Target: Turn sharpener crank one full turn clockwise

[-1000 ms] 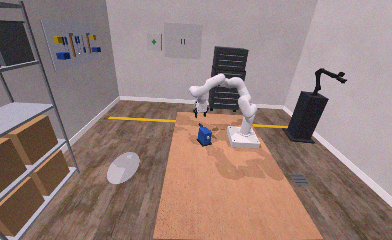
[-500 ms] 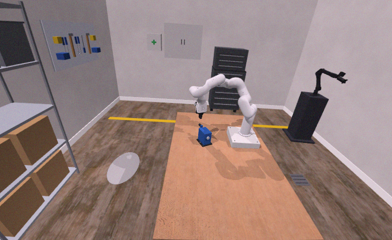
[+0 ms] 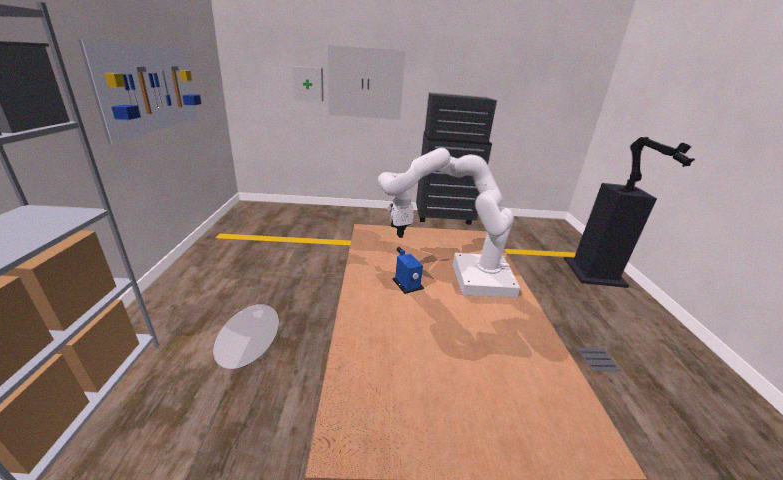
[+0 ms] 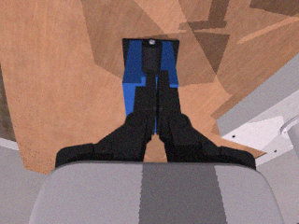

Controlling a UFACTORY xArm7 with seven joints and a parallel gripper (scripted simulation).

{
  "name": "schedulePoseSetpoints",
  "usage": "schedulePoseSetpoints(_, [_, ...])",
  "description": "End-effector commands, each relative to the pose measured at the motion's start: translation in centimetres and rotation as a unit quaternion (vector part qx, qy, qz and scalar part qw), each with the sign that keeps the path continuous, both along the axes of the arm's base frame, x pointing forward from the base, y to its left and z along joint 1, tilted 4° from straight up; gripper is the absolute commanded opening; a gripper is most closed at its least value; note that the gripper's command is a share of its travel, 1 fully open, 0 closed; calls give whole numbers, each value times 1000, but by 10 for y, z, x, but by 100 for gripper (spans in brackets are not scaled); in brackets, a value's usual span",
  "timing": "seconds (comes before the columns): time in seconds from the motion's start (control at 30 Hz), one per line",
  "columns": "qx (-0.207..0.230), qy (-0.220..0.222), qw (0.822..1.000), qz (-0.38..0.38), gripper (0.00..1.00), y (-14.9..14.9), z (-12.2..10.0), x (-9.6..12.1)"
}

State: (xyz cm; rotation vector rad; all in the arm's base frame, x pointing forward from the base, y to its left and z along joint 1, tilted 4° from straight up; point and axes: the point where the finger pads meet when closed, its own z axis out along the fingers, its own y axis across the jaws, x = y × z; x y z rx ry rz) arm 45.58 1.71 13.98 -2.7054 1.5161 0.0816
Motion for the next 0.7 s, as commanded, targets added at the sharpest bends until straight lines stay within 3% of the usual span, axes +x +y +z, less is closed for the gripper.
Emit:
schedulePoseSetpoints(0.0, [0,-2,1000,0,0,0,1,1])
schedulePoseSetpoints(0.5, [0,-2,1000,0,0,0,1,1])
schedulePoseSetpoints(0.53, [0,-2,1000,0,54,0,1,1])
schedulePoseSetpoints(0.67, [0,-2,1000,0,54,0,1,1])
